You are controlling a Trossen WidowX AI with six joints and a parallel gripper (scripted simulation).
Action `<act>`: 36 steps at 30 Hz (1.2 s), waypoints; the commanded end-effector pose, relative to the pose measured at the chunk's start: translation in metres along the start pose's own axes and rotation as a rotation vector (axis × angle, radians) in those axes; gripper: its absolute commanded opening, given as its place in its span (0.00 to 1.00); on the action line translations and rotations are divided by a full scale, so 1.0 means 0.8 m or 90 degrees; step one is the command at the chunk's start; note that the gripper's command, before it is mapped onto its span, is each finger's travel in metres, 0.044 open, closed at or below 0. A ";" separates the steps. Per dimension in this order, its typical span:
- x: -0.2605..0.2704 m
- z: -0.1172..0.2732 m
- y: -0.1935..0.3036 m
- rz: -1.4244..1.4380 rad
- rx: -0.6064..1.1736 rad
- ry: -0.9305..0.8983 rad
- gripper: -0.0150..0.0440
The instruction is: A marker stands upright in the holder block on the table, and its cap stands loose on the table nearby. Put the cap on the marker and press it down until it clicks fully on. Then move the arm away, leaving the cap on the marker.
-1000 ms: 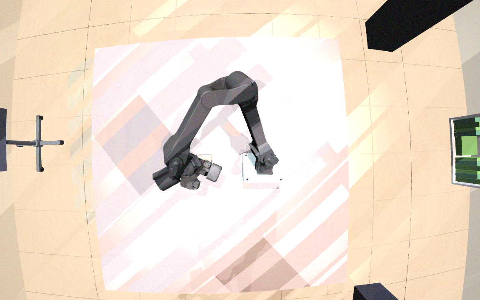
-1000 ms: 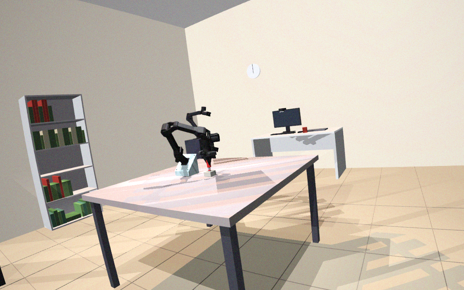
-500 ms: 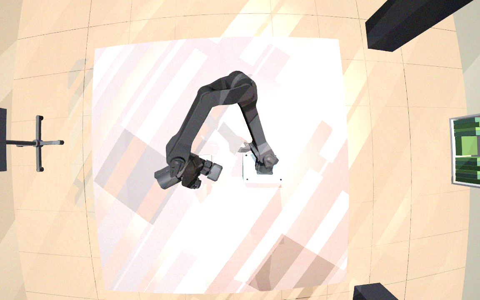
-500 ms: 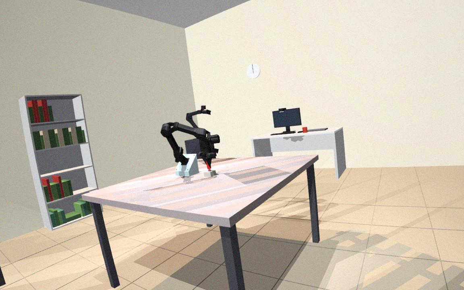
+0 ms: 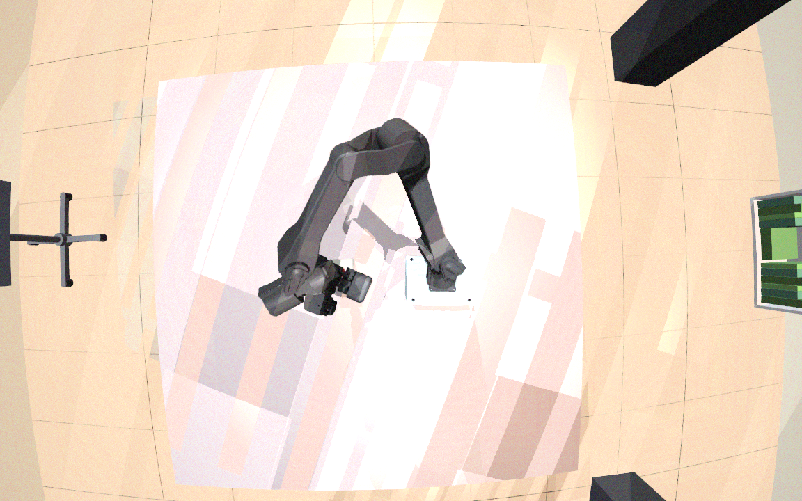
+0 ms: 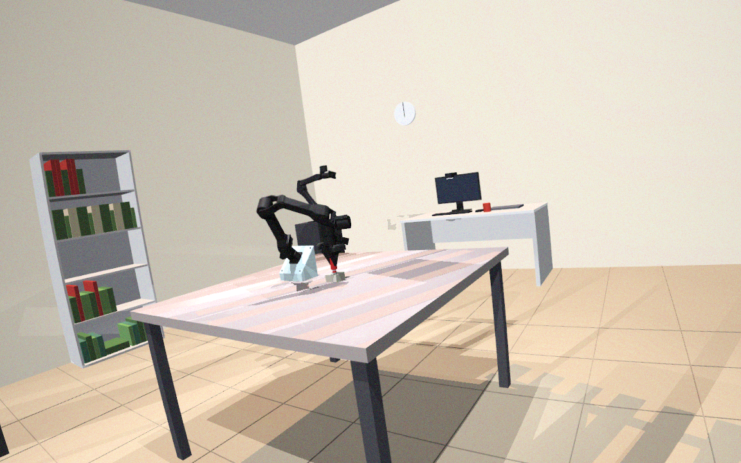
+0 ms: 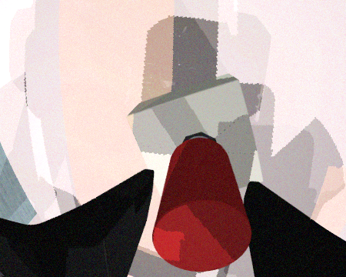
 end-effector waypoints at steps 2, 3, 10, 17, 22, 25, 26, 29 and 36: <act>0.000 0.000 0.000 0.000 0.000 0.000 0.83; 0.000 0.000 0.000 0.000 0.000 0.000 0.88; 0.000 0.012 -0.001 -0.002 -0.002 0.000 1.00; 0.001 0.094 -0.001 0.001 -0.001 -0.002 1.00; 0.001 0.094 -0.001 -0.009 -0.001 -0.002 0.96; 0.001 0.091 -0.001 -0.144 -0.001 -0.001 0.82; 0.001 0.090 -0.001 -0.205 -0.001 -0.001 0.78; 0.002 0.087 -0.002 -0.386 0.000 0.000 0.64; 0.003 0.081 -0.003 -0.713 -0.001 0.001 0.33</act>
Point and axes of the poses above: the point midway between the two fingers, 35 mm back from their tips, its own z axis back along the fingers, its own x axis across the jaws, y = z × x, the point moved 8 cm from there along z, back along the fingers, and after that the axes turned 14 degrees about -z, right-handed, at the moved point
